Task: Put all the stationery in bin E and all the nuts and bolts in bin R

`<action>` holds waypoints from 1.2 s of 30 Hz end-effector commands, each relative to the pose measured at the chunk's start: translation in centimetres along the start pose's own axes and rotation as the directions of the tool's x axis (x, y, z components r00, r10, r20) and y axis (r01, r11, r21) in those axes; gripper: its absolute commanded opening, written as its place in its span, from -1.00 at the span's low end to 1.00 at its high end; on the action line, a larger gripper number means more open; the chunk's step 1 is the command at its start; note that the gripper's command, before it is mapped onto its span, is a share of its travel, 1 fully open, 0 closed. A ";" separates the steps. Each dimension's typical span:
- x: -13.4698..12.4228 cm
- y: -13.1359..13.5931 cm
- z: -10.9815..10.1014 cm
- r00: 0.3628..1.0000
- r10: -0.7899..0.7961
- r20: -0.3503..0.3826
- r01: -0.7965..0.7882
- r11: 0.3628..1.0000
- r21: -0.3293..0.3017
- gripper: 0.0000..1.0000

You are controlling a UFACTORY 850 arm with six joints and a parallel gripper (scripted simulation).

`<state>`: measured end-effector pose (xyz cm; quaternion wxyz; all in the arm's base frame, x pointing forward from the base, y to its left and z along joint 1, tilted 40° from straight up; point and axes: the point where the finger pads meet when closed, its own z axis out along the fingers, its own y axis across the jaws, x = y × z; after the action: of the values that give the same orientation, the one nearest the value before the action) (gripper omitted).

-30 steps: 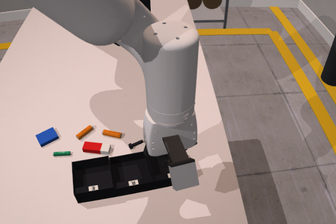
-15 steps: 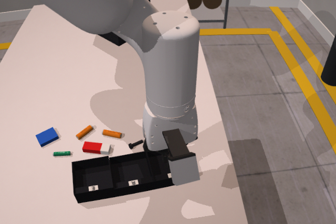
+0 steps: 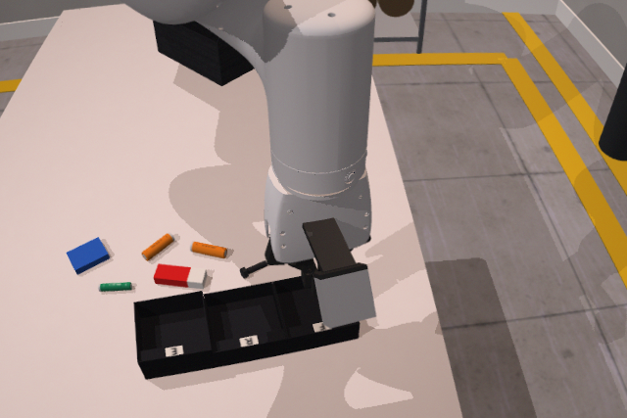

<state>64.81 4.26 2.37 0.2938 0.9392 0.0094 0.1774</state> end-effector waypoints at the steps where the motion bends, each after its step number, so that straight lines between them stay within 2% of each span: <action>1: 0.1 0.0 -0.3 1.000 0.000 -0.001 0.000 1.000 0.000 -0.85; 11: 0.1 0.0 -8.7 1.000 0.000 -0.001 0.000 1.000 0.000 -0.85; 13: 0.1 0.0 -8.7 1.000 0.000 -0.001 0.000 1.000 0.000 -0.85; 19: 0.0 0.0 -13.5 1.000 0.000 -0.001 0.000 1.000 0.000 -0.85; 31: 0.1 0.0 -13.5 1.000 0.000 -0.001 0.000 1.000 0.000 -0.85; 32: -0.4 0.6 -13.2 0.999 -0.050 -0.001 0.050 0.999 0.000 0.12; 36: -2.1 3.2 -12.0 0.980 -0.197 -0.001 0.197 0.980 0.000 0.12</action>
<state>59.75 10.55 12.58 0.3007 0.9380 0.0423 0.1670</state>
